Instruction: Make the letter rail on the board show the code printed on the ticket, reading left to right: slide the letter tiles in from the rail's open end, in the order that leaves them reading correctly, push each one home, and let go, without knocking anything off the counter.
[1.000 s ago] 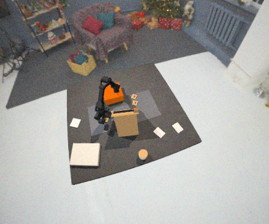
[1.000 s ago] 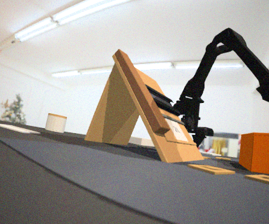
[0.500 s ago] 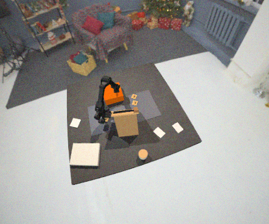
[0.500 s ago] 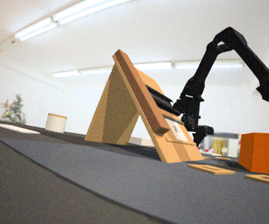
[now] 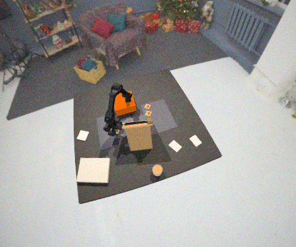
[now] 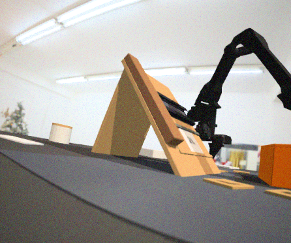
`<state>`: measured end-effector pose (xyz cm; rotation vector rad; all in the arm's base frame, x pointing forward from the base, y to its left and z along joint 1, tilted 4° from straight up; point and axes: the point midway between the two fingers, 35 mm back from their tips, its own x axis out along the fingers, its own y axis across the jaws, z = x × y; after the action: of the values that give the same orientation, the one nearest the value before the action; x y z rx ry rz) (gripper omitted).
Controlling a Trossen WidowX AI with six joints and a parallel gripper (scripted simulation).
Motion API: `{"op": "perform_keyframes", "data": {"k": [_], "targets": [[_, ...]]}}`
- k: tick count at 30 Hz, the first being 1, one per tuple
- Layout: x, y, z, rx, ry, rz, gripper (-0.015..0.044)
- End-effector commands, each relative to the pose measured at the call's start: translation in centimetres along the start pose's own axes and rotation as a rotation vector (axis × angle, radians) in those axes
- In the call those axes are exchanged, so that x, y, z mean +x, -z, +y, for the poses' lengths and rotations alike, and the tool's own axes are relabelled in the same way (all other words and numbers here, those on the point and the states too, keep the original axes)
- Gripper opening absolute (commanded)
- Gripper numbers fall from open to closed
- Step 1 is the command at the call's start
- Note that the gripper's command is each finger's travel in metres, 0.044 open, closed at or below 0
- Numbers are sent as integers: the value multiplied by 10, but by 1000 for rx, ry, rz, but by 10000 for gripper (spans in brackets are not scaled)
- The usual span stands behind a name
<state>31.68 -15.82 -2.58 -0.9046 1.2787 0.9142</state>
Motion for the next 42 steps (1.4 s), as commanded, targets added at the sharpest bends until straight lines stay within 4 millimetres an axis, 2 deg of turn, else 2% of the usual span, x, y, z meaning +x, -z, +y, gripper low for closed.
{"op": "perform_keyframes", "data": {"k": [1,25,42], "targets": [[-3,0,0,4,2,3,0],[-10,-1,0,5,3,-1,0],[-47,-4,-8,464,262,-166,0]]}}
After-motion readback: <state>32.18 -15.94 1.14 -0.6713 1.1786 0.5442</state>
